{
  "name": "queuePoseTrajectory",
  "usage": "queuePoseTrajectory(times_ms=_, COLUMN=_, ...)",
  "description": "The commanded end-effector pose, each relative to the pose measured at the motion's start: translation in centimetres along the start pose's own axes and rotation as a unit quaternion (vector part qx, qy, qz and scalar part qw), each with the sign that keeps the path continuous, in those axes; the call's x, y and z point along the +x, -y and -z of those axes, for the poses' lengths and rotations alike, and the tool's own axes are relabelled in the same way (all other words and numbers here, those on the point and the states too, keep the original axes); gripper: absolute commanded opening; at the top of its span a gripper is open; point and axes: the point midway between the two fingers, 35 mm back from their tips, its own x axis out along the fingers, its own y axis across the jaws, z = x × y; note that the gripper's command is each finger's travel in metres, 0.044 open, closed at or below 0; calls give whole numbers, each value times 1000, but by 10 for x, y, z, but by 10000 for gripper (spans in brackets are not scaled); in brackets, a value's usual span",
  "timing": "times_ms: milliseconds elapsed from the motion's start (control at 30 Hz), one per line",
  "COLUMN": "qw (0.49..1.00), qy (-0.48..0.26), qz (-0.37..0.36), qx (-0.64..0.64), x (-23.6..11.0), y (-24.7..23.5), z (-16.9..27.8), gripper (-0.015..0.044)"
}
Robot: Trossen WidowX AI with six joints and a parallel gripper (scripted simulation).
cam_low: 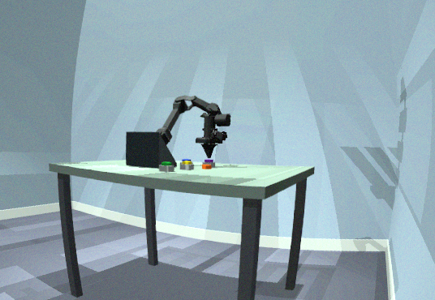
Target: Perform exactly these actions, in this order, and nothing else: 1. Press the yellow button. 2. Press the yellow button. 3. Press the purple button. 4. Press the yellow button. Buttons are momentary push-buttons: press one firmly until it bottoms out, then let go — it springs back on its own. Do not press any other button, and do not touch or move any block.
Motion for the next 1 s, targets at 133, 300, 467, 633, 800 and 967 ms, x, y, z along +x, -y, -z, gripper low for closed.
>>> queuePoseTrajectory(times_ms=133, qw=1000, qy=-3, qz=-3, qx=2, x=14, y=-1, z=2, gripper=20)
queuePoseTrajectory(times_ms=300, qw=1000, qy=-3, qz=-3, qx=2, x=15, y=-1, z=2, gripper=20)
queuePoseTrajectory(times_ms=467, qw=1000, qy=-3, qz=-3, qx=2, x=15, y=-1, z=2, gripper=20)
queuePoseTrajectory(times_ms=633, qw=1000, qy=-3, qz=-3, qx=2, x=15, y=-1, z=2, gripper=20)
queuePoseTrajectory(times_ms=800, qw=1000, qy=-3, qz=-3, qx=2, x=15, y=-1, z=2, gripper=20)
queuePoseTrajectory(times_ms=967, qw=1000, qy=-3, qz=-2, qx=2, x=-16, y=0, z=2, gripper=20)
